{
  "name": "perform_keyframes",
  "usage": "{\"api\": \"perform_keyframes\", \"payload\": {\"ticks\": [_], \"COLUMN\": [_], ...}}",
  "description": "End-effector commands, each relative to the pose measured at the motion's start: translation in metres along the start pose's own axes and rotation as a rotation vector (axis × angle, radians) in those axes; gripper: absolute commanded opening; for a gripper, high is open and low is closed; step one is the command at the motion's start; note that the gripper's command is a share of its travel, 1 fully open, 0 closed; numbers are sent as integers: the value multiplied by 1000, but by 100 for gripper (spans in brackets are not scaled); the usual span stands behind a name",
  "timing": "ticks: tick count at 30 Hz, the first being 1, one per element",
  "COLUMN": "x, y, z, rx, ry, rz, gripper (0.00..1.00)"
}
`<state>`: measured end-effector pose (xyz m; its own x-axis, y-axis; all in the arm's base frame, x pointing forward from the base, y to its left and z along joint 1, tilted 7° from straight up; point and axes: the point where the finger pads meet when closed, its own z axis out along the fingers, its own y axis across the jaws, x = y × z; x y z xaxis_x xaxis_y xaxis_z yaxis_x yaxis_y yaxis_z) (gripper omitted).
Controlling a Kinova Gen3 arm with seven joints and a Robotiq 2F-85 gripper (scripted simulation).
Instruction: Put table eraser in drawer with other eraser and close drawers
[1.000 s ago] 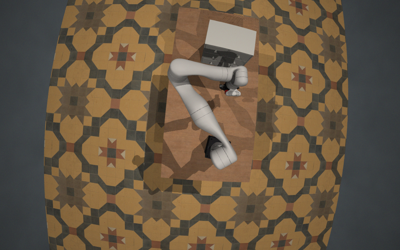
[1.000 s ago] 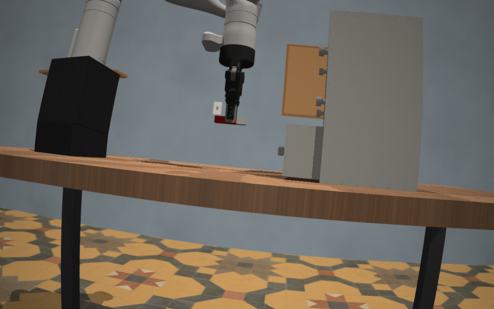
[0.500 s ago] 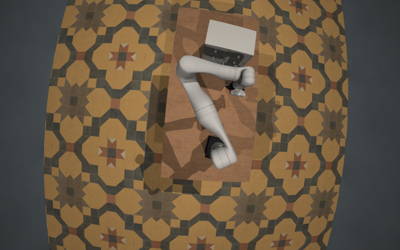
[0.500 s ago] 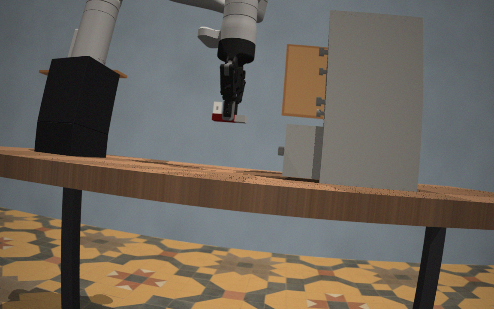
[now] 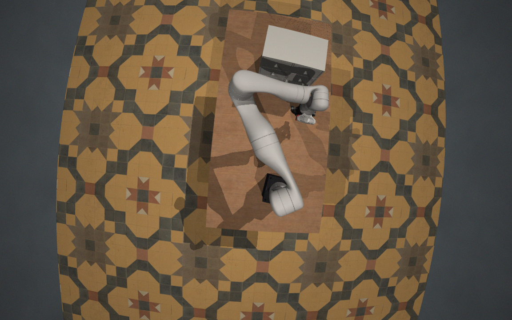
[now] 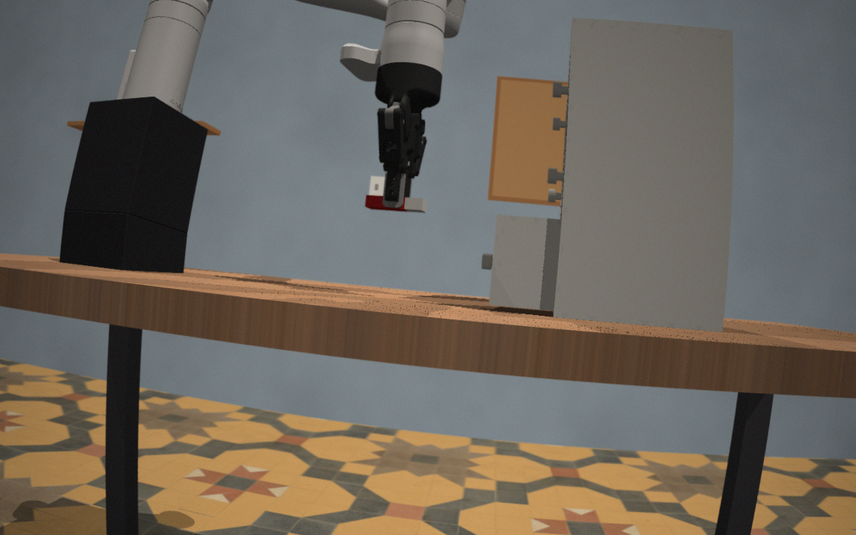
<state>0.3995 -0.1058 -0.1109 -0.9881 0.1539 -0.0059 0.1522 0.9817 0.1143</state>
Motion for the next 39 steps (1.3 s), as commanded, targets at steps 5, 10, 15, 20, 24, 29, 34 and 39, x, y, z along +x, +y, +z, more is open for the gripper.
{"api": "perform_keyframes", "payload": {"ticks": [5,10,15,20,24,29,34,39], "x": [0,0,0,0,0,0,0,0], "y": [0,0,0,0,0,0,0,0], "z": [-8,-17,-31,-33,-33,-33,-33,-33], "rx": [0,0,0,0,0,0,0,-1], "ry": [-1,-1,-1,-1,-2,-2,-4,-7], "rz": [1,1,1,1,1,1,1,1], "gripper": [19,19,19,19,19,19,19,19]}}
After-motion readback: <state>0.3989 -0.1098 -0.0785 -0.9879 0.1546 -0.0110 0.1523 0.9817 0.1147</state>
